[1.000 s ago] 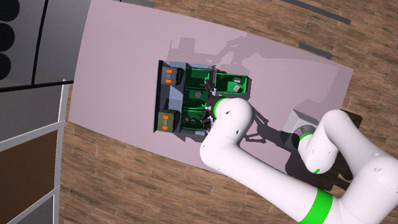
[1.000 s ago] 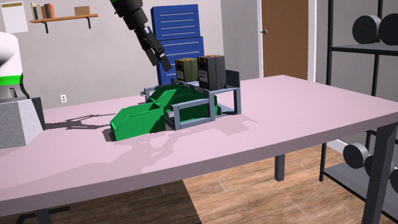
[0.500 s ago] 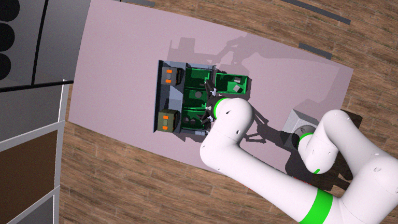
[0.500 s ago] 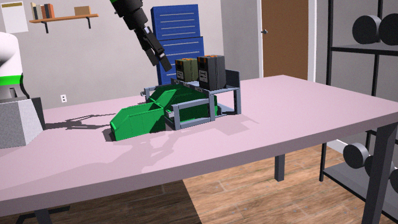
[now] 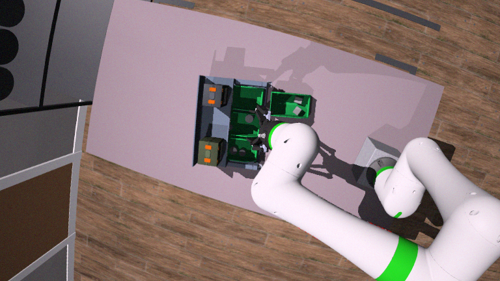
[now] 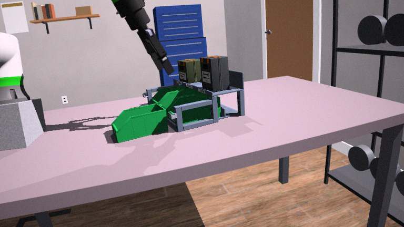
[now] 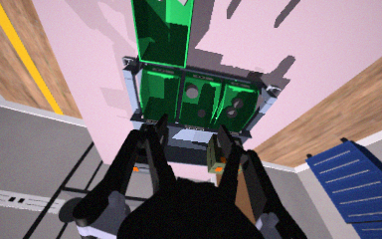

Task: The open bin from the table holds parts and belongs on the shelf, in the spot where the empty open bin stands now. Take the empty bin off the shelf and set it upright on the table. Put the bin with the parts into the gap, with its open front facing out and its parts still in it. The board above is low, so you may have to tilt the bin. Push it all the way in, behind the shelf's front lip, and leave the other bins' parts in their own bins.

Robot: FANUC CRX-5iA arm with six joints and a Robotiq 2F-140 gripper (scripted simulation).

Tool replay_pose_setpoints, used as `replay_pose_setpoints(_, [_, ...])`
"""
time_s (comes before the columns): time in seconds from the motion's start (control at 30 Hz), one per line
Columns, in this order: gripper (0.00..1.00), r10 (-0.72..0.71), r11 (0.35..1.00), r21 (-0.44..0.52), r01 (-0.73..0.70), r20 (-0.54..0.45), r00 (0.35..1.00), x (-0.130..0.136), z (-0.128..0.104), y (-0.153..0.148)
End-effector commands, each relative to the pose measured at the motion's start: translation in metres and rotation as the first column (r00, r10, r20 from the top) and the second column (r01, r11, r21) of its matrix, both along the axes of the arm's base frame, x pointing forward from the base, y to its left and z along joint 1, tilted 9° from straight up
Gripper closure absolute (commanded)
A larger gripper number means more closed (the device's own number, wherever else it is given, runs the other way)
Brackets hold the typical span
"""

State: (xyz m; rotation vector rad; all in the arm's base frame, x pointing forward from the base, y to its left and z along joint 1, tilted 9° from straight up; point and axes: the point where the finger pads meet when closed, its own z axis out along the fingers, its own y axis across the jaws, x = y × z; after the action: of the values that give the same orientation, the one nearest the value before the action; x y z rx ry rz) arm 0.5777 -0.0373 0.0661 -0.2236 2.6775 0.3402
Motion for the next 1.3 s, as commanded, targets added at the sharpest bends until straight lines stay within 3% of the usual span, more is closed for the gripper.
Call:
replay_pose_setpoints(0.0, [0.90, 0.000, 1.000, -0.001, 0.000, 0.002, 1.000, 0.0006, 0.0009, -0.0003])
replay_pose_setpoints(0.97, [0.90, 0.000, 1.000, -0.001, 0.000, 0.001, 1.000, 0.0006, 0.0009, -0.0003])
replay_pose_setpoints(1.27, [0.90, 0.007, 1.000, -0.015, -0.007, -0.041, 0.999, 0.0006, 0.0008, -0.0001])
